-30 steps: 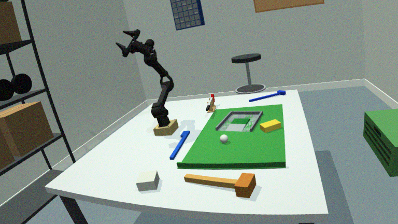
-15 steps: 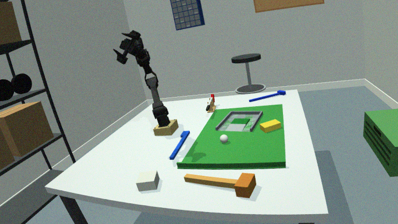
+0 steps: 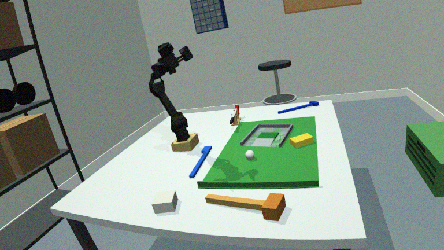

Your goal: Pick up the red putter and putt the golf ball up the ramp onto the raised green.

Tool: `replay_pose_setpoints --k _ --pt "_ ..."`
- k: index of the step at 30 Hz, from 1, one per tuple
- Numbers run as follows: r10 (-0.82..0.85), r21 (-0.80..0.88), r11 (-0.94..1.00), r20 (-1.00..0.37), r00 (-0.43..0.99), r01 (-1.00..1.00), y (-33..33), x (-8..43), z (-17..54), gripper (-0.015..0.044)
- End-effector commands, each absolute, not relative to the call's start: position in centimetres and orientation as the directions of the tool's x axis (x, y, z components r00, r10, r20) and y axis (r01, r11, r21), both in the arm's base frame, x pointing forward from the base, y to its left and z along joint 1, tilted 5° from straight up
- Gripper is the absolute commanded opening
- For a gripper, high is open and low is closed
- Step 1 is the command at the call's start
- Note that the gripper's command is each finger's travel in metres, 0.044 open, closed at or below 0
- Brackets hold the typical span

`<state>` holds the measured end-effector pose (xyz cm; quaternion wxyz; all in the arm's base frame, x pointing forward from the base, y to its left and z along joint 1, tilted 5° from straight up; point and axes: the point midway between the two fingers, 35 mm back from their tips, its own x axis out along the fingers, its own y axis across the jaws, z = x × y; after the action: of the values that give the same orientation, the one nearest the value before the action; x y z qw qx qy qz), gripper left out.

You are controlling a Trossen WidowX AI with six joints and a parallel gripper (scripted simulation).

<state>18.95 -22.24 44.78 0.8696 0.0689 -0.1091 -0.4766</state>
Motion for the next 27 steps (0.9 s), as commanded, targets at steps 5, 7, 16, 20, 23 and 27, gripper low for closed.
replay_pose_setpoints --k 5,7,16,20,23,27 --pt "-0.635 -0.07 0.772 -0.133 0.761 0.632 -18.4 28.4 37.9 0.044" --pt "-0.586 -0.118 0.81 -0.171 0.792 0.574 -17.2 29.9 36.8 0.044" --pt "-0.33 -0.284 0.932 -0.409 0.851 0.224 -10.5 35.3 30.0 0.044" --pt "-0.203 -0.315 0.948 -0.525 0.827 0.033 -6.3 36.8 26.4 0.044" --pt "-0.113 -0.336 0.934 -0.603 0.79 -0.122 -3.3 37.3 24.0 0.044" --pt "0.013 -0.342 0.869 -0.709 0.705 -0.359 1.2 37.2 20.4 0.044"
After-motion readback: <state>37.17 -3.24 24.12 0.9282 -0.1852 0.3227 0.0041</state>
